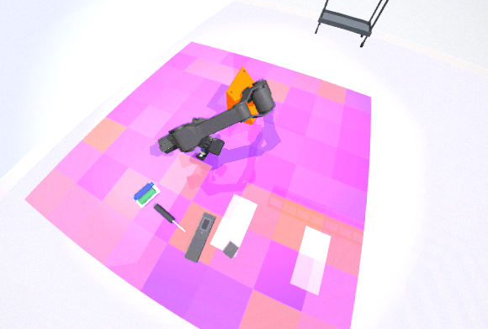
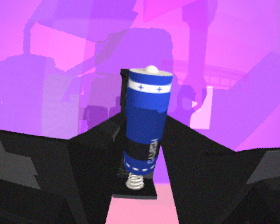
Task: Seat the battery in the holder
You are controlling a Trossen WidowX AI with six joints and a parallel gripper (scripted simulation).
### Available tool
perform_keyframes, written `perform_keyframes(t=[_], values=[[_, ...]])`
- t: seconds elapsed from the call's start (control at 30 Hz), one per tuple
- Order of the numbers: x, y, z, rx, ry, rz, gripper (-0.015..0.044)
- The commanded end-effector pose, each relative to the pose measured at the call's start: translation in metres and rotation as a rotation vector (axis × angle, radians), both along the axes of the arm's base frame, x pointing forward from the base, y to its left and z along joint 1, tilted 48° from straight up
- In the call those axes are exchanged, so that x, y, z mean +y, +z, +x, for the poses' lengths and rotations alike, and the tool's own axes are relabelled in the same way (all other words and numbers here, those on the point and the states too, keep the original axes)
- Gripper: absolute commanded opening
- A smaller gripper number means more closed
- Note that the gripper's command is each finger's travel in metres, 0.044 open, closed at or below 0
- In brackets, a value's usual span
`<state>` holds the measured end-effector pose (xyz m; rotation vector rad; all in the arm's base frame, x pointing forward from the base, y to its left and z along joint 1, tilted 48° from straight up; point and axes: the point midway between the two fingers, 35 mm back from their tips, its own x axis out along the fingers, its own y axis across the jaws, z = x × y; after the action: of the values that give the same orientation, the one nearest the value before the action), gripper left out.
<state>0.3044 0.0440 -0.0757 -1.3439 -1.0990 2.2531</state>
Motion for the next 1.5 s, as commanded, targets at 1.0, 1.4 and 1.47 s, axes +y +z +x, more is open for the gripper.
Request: perform_keyframes(t=[1.0,1.4,1.47], values=[[0.009,-0.008,0.006,0.099,0.109,-0.017,0.0084],[0.011,-0.009,0.012,0.1,0.11,-0.016,0.0084],[0.011,-0.009,0.013,0.1,0.111,-0.016,0.0084]])
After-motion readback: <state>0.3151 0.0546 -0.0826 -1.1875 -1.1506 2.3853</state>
